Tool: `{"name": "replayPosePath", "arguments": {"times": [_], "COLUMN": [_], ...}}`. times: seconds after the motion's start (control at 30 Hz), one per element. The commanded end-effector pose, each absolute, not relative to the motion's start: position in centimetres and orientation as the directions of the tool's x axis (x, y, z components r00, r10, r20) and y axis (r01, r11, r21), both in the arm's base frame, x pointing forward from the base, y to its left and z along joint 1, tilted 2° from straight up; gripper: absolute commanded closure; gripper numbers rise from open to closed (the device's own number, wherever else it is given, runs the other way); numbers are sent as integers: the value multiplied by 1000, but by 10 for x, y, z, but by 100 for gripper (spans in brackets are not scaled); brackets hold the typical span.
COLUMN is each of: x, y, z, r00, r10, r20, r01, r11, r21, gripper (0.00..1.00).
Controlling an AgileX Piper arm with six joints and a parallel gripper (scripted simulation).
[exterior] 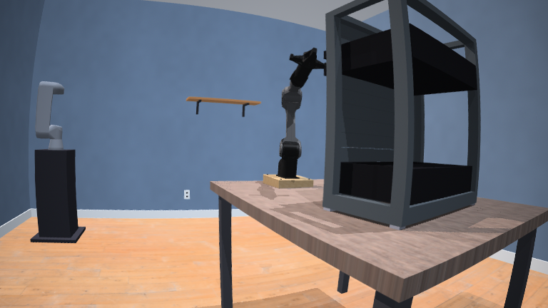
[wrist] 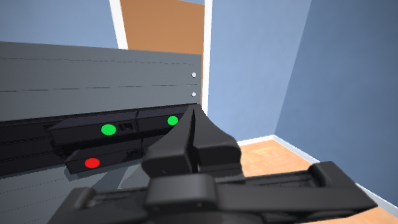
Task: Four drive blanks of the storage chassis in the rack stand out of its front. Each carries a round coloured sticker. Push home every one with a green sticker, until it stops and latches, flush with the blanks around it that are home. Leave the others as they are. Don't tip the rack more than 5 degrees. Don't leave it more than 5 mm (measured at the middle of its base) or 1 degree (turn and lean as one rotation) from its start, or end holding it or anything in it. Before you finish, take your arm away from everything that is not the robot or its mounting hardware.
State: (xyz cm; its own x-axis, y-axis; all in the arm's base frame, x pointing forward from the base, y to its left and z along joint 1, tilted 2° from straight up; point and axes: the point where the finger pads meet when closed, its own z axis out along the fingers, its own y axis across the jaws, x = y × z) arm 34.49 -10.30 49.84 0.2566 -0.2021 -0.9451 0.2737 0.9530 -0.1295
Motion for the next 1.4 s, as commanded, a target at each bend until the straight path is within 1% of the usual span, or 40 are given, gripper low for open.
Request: {"name": "replayPosePath", "arguments": {"times": [0.0,0.2,0.43,0.5,0.53,0.77,0.97,1.07,1.37], "x": [342,336,331,331,330,325,321,321,315], "y": [-102,-99,-90,-90,-89,-75,-61,-59,-36], "z": [498,494,486,486,484,475,468,467,460], "r00": [269,294,298,298,296,265,218,209,118], "r10": [-135,89,343,343,377,595,743,764,904], "r20": [-954,-952,-891,-891,-878,-759,-633,-610,-411], "r01": [268,221,153,153,142,73,23,16,-31], "r11": [962,962,904,904,891,772,644,622,417], "r21": [-61,158,399,399,431,631,765,783,908], "gripper": [100,100,100,100,100,100,100,100,100]}}
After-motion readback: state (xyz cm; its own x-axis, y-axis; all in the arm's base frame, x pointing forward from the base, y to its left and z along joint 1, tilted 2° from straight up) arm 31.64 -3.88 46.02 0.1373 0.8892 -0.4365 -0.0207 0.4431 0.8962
